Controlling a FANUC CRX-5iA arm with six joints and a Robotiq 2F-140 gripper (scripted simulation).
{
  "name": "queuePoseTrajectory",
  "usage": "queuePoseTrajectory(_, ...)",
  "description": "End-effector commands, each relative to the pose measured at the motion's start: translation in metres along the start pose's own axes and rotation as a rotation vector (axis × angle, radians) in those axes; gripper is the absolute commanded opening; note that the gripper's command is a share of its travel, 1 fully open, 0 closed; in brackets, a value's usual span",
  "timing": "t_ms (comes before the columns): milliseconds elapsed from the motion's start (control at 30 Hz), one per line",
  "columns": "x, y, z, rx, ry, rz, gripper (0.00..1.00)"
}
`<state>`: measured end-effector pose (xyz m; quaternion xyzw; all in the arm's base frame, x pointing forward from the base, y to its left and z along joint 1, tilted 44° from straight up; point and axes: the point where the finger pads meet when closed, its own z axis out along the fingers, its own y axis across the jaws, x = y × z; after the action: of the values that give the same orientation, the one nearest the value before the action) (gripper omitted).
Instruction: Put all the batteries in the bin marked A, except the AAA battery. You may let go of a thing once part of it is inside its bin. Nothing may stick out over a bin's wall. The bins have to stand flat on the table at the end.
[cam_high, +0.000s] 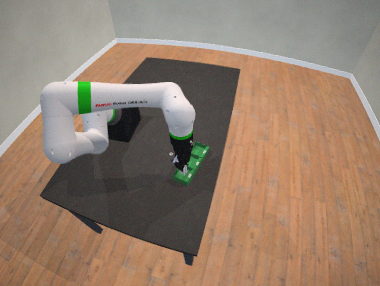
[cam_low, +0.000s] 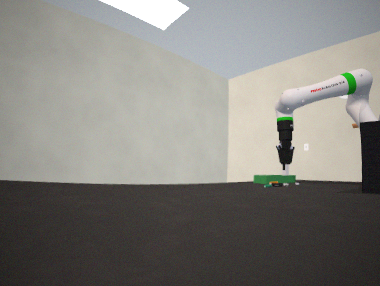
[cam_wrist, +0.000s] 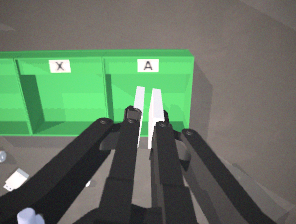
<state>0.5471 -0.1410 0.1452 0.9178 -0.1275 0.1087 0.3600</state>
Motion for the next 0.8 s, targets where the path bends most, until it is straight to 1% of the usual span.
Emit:
queuePoseTrajectory(0,0.0005,-0.0001,0.0064,0.000,0.001,0.000,0.05)
queuePoseTrajectory(133,0.0005,-0.0001,0.0161,0.000,0.001,0.000,0.05)
queuePoseTrajectory(767,0.0005,-0.0001,0.0161,0.000,0.001,0.000,0.05)
